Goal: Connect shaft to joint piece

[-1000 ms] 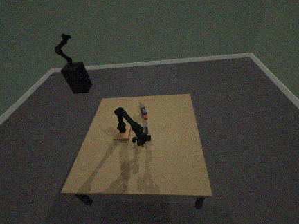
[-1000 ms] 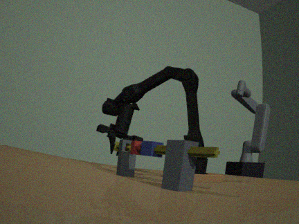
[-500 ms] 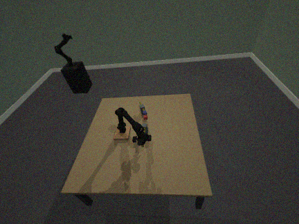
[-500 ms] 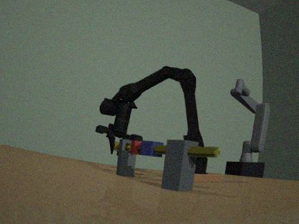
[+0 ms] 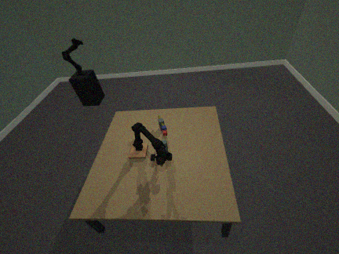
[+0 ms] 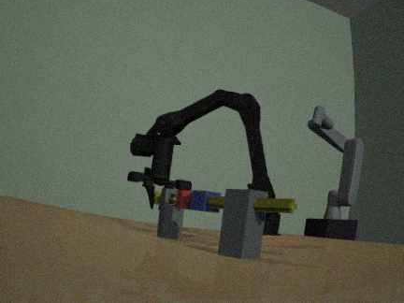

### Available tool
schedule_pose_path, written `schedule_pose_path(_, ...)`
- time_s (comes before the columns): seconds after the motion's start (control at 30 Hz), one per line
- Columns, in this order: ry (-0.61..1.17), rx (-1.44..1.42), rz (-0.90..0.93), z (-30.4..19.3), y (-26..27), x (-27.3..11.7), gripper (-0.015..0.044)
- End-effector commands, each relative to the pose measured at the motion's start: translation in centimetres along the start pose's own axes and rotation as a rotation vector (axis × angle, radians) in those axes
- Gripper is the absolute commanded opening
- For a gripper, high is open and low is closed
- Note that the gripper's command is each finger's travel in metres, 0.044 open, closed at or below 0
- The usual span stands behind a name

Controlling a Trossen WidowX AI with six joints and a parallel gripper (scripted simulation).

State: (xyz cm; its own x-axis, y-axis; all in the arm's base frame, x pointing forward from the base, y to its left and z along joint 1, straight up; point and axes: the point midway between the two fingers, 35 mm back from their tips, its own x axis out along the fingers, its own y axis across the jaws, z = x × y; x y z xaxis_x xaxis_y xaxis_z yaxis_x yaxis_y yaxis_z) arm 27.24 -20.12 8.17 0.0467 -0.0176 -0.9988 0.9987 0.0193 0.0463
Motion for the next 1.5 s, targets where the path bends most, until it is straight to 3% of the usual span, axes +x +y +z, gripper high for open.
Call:
schedule_pose_path(0.0, 0.0, -0.001, 0.002, 0.0, 0.0, 0.0, 0.004)
schedule_pose_path(0.13, 0.0, -0.001, 0.002, 0.0, 0.0, 0.0, 0.0)
schedule_pose_path(1.47, 0.003, 0.003, -0.02, -5.7, 0.1, 0.0, 0.0)
